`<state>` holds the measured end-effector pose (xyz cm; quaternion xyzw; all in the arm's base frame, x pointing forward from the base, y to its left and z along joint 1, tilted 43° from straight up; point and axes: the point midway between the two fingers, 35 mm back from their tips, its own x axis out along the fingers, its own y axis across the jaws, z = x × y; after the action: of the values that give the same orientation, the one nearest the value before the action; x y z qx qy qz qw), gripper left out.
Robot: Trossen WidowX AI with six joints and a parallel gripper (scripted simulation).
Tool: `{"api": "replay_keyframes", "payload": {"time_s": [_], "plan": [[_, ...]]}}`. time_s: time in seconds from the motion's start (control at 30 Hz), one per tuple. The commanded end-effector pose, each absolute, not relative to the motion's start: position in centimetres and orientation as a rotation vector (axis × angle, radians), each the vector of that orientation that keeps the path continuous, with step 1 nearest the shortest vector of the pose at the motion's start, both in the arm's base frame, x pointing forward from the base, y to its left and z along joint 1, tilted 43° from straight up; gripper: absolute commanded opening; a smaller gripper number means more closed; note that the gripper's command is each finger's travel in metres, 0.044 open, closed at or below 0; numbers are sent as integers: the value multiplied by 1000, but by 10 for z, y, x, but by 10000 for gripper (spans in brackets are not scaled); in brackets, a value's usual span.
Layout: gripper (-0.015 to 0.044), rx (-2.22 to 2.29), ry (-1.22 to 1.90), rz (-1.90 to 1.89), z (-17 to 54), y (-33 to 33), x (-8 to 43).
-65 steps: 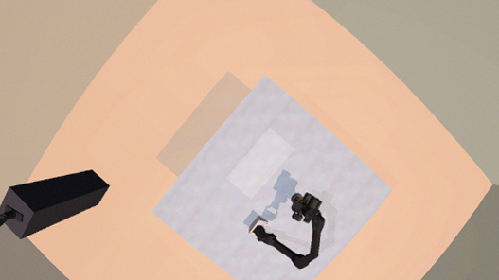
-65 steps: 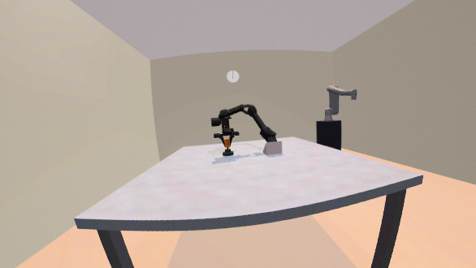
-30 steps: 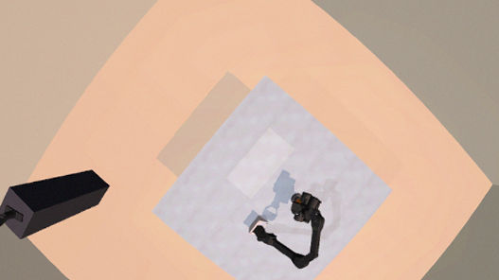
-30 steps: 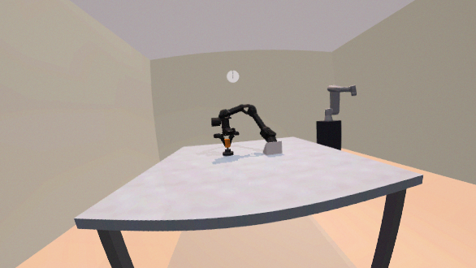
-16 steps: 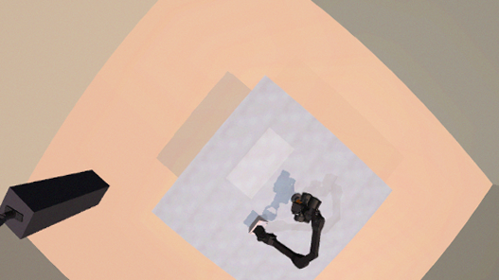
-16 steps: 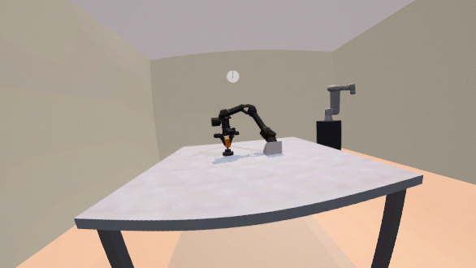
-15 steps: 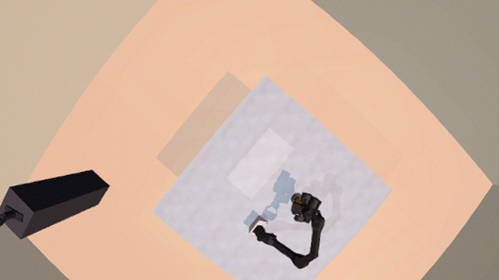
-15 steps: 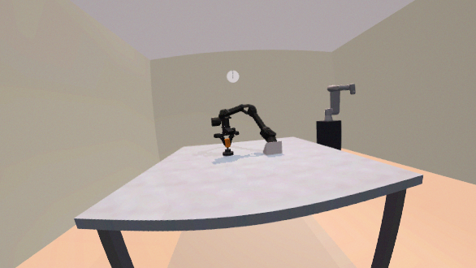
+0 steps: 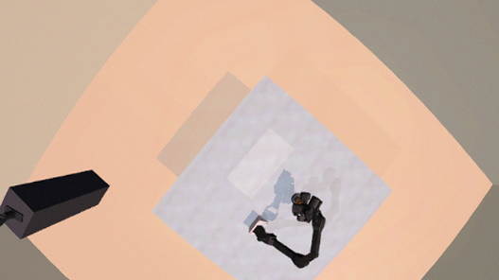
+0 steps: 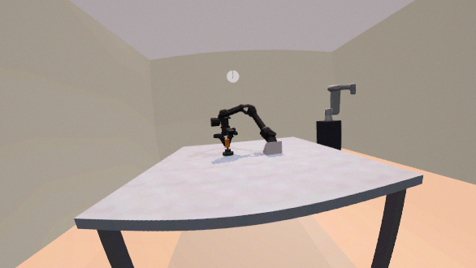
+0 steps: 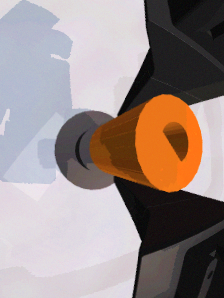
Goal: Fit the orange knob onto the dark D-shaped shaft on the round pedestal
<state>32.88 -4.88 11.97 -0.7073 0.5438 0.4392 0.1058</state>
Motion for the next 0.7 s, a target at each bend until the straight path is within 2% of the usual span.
{"api": "replay_keyframes", "payload": {"time_s": [0.0, 0.33, 0.67], "plan": [[0, -2094, 1599, 1295, 120, -49, 330], [0, -2099, 1596, 1305, 122, -45, 328], [0, -2211, 1521, 1523, 119, -44, 325]]}}
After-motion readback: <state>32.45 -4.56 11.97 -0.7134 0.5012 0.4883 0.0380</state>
